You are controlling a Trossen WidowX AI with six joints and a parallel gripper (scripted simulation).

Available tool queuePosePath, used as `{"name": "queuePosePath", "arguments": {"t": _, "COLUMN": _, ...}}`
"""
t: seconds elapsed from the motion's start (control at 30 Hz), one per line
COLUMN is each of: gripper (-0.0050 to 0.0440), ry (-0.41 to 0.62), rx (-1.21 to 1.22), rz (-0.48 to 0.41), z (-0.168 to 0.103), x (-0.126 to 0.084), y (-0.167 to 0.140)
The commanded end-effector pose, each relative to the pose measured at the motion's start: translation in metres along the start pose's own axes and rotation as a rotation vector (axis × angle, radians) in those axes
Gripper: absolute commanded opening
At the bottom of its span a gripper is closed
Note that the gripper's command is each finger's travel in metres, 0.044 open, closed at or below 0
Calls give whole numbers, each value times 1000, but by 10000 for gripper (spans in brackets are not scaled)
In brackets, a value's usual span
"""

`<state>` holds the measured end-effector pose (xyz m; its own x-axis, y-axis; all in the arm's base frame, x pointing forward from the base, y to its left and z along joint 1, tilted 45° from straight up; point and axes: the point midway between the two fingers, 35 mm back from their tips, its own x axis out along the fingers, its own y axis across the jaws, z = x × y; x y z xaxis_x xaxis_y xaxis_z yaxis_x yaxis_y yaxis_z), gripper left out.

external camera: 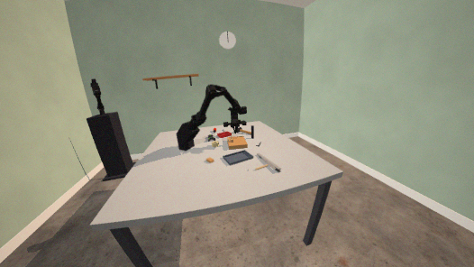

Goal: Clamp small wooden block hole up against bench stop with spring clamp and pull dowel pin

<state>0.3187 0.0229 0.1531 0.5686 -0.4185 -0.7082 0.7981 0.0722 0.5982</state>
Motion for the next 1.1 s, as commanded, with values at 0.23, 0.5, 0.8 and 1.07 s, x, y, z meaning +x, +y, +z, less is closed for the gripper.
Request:
{"name": "queuePosePath", "arguments": {"t": 0.23, "gripper": 0, "ry": 1, "rx": 5, "rz": -8, "z": -2, "x": 15, "y": -1}}
{"name": "queuePosePath", "arguments": {"t": 0.5, "gripper": 0, "ry": 2, "rx": 5, "rz": -9, "z": -2, "x": 25, "y": -1}}
{"name": "queuePosePath", "arguments": {"t": 0.8, "gripper": 0, "ry": 2, "rx": 5, "rz": -9, "z": -2, "x": 40, "y": -1}}
{"name": "queuePosePath", "arguments": {"t": 1.07, "gripper": 0, "ry": 2, "rx": 4, "rz": -8, "z": -2, "x": 49, "y": -2}}
